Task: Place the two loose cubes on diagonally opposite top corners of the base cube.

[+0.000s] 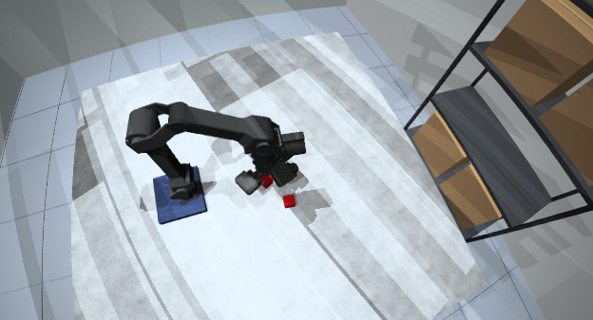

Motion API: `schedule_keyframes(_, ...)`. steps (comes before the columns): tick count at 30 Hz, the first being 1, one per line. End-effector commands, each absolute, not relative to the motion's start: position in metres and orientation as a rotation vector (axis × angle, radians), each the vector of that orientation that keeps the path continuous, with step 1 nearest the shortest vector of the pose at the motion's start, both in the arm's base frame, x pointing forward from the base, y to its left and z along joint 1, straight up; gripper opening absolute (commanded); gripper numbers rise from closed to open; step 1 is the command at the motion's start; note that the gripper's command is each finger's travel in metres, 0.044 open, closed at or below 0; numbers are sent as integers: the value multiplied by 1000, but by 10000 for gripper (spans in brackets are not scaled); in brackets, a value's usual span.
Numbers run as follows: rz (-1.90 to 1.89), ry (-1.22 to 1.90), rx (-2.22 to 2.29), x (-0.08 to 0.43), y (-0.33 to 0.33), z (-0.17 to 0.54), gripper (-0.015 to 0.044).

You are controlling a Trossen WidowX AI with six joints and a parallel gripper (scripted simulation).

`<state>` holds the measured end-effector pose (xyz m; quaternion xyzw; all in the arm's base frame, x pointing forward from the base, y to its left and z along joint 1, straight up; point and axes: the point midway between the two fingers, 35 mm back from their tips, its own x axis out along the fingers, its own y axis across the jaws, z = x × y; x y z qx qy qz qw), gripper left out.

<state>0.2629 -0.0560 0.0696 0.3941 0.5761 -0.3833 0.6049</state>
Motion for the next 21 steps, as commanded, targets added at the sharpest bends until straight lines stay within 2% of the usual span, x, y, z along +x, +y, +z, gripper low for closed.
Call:
schedule_keyframes(1, -886, 1351, 911, 260, -55, 60, 265)
schedule_keyframes(21, -886, 1351, 911, 260, -54, 33, 265)
